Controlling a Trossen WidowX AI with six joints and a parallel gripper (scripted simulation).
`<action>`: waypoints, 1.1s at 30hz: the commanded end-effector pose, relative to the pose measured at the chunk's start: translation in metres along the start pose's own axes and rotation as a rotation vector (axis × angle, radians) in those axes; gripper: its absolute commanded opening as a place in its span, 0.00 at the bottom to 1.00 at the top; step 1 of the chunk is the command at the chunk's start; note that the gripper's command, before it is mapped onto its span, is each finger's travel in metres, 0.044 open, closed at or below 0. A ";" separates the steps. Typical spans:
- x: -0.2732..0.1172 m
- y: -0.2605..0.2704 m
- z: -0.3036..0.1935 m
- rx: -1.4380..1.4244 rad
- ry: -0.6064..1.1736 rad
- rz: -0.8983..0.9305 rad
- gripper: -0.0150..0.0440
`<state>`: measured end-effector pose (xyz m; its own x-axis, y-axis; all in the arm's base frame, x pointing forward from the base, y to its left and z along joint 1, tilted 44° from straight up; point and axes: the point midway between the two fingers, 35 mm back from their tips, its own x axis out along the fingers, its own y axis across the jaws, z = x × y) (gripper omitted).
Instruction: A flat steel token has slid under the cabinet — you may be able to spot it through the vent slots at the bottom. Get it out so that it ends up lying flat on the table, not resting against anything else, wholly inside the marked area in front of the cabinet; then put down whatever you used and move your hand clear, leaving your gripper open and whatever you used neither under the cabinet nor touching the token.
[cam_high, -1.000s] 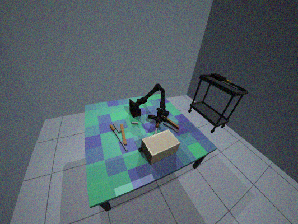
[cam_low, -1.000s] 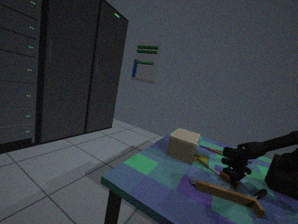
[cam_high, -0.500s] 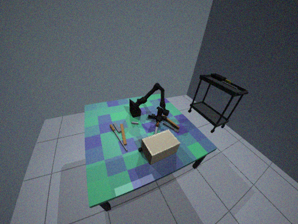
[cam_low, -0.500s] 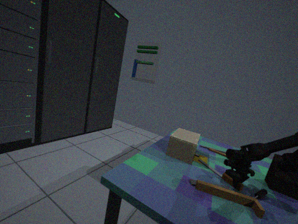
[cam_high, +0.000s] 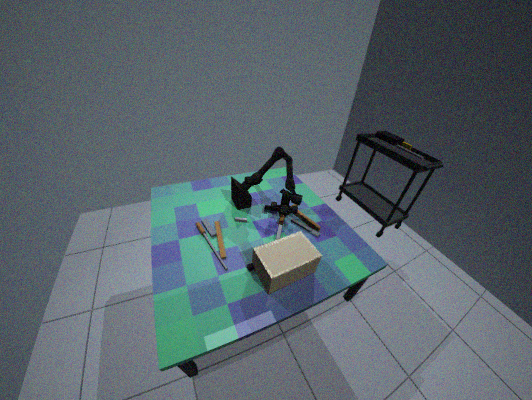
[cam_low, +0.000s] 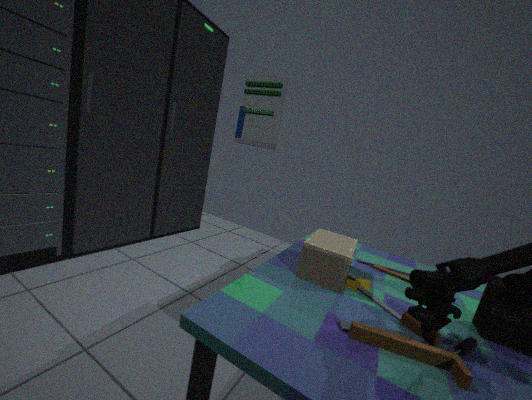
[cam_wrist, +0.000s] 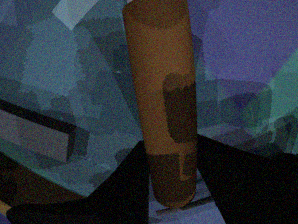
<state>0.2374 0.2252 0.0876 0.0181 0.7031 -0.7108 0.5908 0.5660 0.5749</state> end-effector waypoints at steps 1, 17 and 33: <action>-0.002 0.002 -0.005 0.000 -0.001 0.008 0.25; -0.002 0.019 -0.021 0.007 0.000 0.010 0.25; -0.002 0.020 -0.008 0.007 0.000 0.009 0.25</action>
<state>0.2378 0.2405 0.1043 0.0189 0.7080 -0.7060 0.5972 0.5583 0.5759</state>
